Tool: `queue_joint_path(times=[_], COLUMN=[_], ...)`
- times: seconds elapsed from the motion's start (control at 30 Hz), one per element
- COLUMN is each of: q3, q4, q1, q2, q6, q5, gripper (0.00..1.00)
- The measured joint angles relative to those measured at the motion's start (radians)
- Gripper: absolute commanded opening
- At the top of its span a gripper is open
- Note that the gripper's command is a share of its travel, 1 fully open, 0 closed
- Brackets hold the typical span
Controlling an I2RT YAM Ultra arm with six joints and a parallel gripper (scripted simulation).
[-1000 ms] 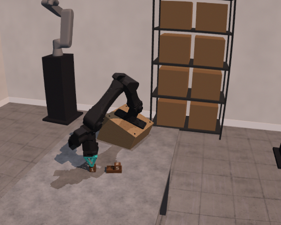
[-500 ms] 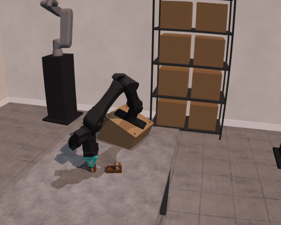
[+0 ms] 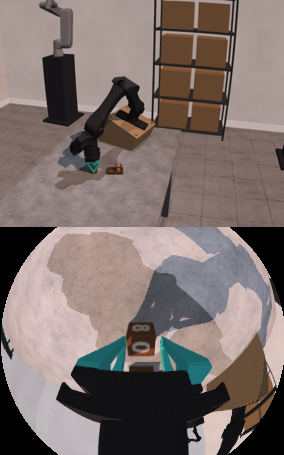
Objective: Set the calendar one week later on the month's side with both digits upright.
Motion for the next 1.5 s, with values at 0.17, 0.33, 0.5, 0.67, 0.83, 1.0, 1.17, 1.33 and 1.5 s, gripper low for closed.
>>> queue_joint_path(times=[0.17,0.33,0.5,0.67,0.83,1.0,1.17,1.33,1.5], q3=[-0.001,-0.002,-0.002,-0.002,-0.002,-0.002,-0.002,-0.002,-0.002], q4=[0.015,0.025,0.029,0.030,0.030,0.031,0.031,0.031,0.031], q1=[0.003,0.003,0.003,0.003,0.003,0.003,0.003,0.003,0.003], q2=[0.010,0.012,0.012,0.012,0.012,0.012,0.012,0.012,0.012], q6=[0.006,0.009,0.010,0.010,0.010,0.010,0.010,0.010,0.010], q5=[0.000,0.000,0.000,0.000,0.000,0.000,0.000,0.000,0.000], gripper=[0.47,0.47,0.47,0.47,0.47,0.47,0.47,0.47,0.27])
